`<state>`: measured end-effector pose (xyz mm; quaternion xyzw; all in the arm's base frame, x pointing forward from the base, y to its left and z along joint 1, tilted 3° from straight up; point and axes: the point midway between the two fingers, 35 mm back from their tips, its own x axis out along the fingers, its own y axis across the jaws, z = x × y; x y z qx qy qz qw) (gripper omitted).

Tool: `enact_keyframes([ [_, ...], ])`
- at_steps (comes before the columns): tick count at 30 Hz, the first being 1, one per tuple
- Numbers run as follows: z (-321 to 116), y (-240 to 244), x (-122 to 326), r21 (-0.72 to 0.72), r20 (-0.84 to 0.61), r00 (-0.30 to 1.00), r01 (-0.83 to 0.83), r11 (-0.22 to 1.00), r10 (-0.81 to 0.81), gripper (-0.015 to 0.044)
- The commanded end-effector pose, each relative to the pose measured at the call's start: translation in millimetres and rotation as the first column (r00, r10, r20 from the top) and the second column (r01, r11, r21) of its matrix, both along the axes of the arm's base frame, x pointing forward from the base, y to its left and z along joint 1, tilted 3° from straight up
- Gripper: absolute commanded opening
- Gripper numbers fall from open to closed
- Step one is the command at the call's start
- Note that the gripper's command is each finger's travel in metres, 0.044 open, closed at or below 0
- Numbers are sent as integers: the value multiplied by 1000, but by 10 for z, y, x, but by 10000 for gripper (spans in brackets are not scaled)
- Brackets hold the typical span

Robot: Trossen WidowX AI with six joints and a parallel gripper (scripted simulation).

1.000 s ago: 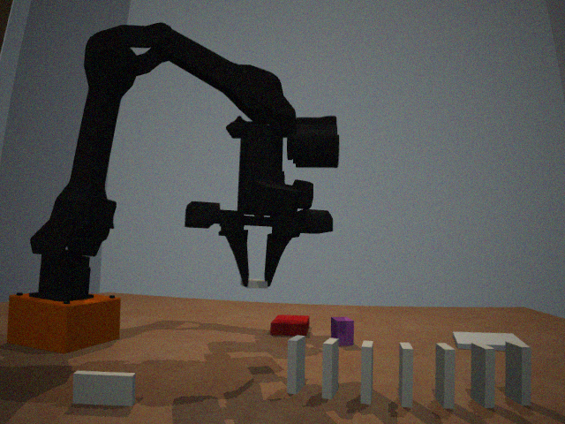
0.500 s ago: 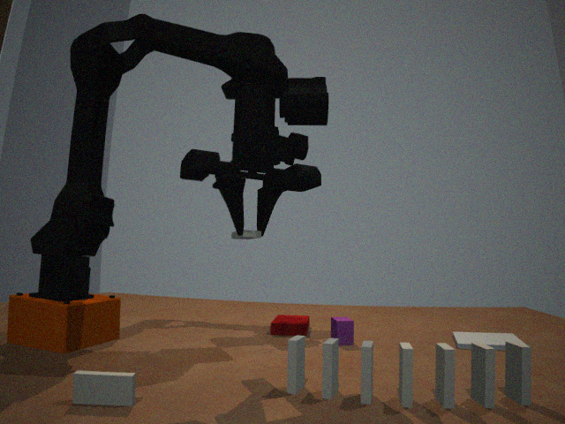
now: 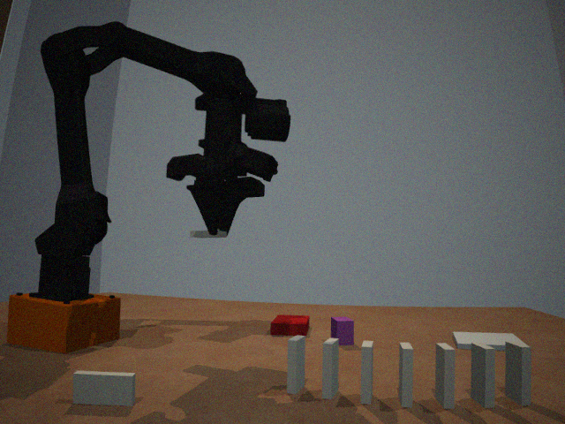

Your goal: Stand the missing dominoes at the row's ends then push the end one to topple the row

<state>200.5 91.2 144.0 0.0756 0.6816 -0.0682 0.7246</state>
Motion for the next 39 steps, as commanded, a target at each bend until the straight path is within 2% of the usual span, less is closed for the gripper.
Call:
enact_keyframes([
  [1,-8,-8,-46,-7,1,1000,-30,1000,30,107],
  [9,-192,-82,-156,-161,12,998,59,985,-58,107],
  [17,-379,-178,-251,-339,93,987,155,928,-131,107],
  [28,-529,-300,-321,-502,304,943,280,818,-136,107],
  [39,-564,-360,-328,-536,559,828,392,748,-33,107],
])
